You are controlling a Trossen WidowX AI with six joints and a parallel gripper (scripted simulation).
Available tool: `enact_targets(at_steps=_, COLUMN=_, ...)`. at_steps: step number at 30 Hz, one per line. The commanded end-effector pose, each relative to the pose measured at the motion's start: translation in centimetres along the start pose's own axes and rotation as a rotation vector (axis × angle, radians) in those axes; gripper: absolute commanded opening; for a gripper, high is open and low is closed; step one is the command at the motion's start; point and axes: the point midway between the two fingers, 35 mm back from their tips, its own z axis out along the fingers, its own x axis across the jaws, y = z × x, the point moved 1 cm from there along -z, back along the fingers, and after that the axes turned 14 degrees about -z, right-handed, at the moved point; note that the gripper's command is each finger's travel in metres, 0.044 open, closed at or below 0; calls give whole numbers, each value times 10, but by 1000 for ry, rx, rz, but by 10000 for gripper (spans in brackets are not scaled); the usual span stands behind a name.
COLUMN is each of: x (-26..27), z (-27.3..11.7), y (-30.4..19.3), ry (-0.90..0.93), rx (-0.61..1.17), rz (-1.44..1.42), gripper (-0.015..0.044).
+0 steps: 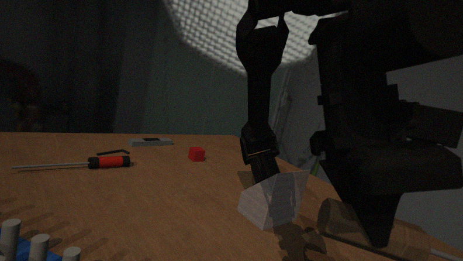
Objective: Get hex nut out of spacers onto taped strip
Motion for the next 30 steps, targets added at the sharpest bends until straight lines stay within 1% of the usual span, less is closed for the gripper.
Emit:
enact_targets(at_steps=1, x=10, z=-12, y=-11, ry=-19, rx=32, rz=72, gripper=0)
enact_targets(at_steps=16, x=55, z=-54, y=-55, ry=-107, rx=141, rz=403, gripper=0)
enact_targets(at_steps=30, x=106, z=-82, y=-91, ry=-210, rx=227, rz=726, gripper=0)
